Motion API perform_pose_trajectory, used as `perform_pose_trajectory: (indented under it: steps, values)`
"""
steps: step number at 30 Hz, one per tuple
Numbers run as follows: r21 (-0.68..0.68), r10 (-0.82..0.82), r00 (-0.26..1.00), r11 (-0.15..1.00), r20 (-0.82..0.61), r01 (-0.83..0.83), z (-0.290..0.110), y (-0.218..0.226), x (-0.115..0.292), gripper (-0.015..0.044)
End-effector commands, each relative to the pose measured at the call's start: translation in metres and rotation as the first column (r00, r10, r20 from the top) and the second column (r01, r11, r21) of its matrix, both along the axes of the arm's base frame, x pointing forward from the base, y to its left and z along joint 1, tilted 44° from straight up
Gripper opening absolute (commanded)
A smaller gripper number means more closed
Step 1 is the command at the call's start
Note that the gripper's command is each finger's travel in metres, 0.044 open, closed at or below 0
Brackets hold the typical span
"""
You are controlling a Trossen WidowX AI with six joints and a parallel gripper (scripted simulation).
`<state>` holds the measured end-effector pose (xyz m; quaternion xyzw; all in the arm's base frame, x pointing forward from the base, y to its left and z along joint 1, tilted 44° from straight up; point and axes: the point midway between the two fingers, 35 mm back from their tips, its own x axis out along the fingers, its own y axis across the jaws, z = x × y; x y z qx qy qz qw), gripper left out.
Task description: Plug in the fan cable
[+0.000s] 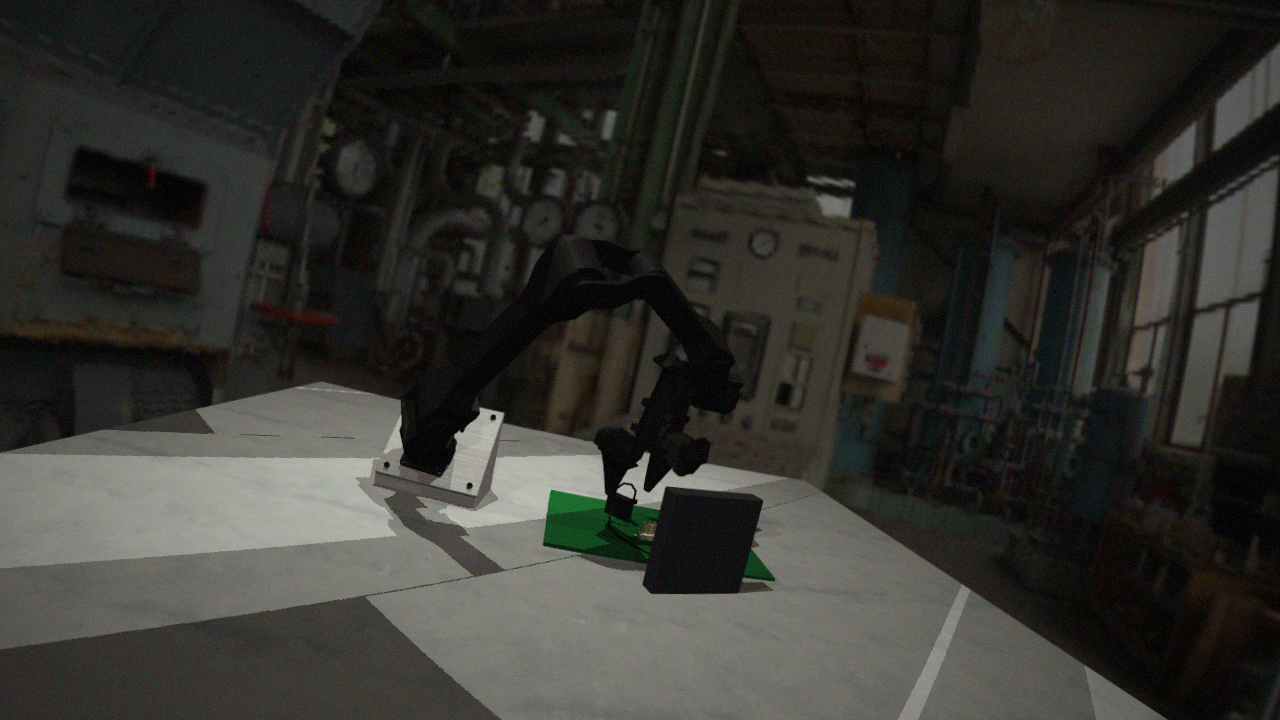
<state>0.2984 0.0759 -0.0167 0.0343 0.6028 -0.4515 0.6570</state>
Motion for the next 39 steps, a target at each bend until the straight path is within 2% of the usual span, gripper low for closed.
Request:
perform_pose_trajectory:
  steps: [1,12,18,39]
  values:
    - [-0.007,0.006,1.0,1.0,-0.004,-0.006,-0.0047,-0.0052,-0.0004,0.044]
    - [-0.008,0.006,1.0,1.0,-0.004,-0.006,-0.0144,-0.0148,-0.0003,0.044]
    - [-0.002,-0.001,1.0,1.0,-0.001,0.001,-0.0128,-0.0128,0.0002,0.0282]
    - [-0.002,-0.001,1.0,1.0,-0.001,0.001,-0.0128,-0.0128,0.0002,0.0142]
